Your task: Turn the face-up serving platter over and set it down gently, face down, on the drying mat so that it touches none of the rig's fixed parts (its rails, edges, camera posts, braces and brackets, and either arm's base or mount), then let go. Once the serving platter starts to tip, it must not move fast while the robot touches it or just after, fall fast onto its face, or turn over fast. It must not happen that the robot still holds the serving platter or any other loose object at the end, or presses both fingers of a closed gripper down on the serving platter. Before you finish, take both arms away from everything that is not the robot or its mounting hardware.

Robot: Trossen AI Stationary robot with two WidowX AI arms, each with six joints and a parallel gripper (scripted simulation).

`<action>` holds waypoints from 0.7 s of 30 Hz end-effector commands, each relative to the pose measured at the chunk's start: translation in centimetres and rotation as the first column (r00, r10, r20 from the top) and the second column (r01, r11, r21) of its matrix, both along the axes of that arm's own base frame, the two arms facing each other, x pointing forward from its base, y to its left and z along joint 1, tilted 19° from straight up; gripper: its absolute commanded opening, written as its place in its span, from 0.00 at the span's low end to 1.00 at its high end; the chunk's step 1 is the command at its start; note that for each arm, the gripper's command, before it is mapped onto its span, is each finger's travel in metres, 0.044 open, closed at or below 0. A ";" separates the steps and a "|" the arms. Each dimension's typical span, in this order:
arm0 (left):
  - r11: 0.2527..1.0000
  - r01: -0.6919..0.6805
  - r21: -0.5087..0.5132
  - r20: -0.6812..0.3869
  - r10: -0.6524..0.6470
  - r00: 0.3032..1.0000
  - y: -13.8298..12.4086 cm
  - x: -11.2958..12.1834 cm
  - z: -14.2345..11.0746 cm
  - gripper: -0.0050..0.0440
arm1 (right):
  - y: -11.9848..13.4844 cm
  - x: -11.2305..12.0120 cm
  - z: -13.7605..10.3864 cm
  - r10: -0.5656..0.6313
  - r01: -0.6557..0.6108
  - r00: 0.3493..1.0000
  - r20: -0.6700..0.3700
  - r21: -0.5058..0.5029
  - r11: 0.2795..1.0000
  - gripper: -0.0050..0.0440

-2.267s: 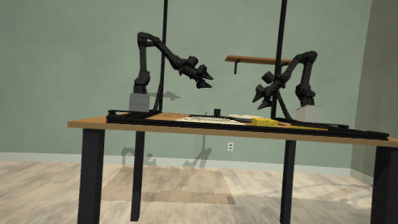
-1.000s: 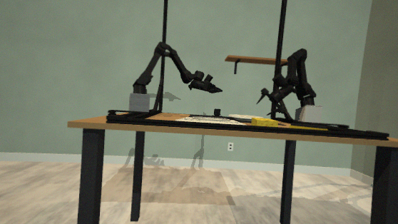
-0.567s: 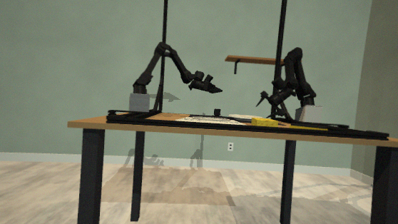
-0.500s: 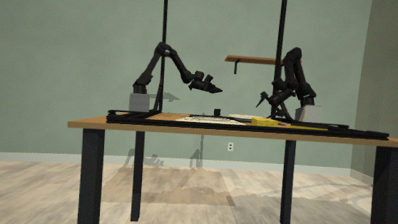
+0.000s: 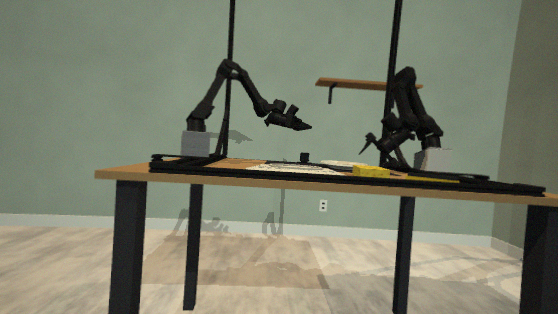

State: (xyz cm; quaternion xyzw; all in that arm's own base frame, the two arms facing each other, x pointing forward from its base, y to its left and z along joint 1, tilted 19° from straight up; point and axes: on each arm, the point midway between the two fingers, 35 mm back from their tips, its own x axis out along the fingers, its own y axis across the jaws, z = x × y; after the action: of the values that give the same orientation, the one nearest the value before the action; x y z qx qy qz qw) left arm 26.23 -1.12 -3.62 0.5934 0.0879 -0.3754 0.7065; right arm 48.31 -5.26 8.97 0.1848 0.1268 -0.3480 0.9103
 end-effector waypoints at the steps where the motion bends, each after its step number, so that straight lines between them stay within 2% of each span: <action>1: 1.000 0.000 -0.008 -0.019 -0.001 1.000 -0.3 -0.3 -0.5 1.00 | 0.0 0.0 0.0 -0.003 0.003 1.000 0.003 0.002 1.000 1.00; 11: 1.000 0.000 -0.008 -0.019 -0.001 1.000 0.0 -0.3 0.3 1.00 | 0.0 0.0 0.0 -0.003 0.003 1.000 0.003 0.002 1.000 1.00; 21: 1.000 0.001 -0.007 -0.020 -0.001 1.000 -0.2 0.7 0.4 1.00 | 0.0 0.0 0.0 -0.003 0.003 1.000 0.003 0.002 1.000 1.00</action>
State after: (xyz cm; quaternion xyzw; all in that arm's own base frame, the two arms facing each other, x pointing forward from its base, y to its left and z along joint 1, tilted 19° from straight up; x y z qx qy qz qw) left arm 26.74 -1.22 -3.24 0.5884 0.0924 -0.3810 0.7072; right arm 48.31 -5.26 8.97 0.1849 0.1267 -0.3480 0.9103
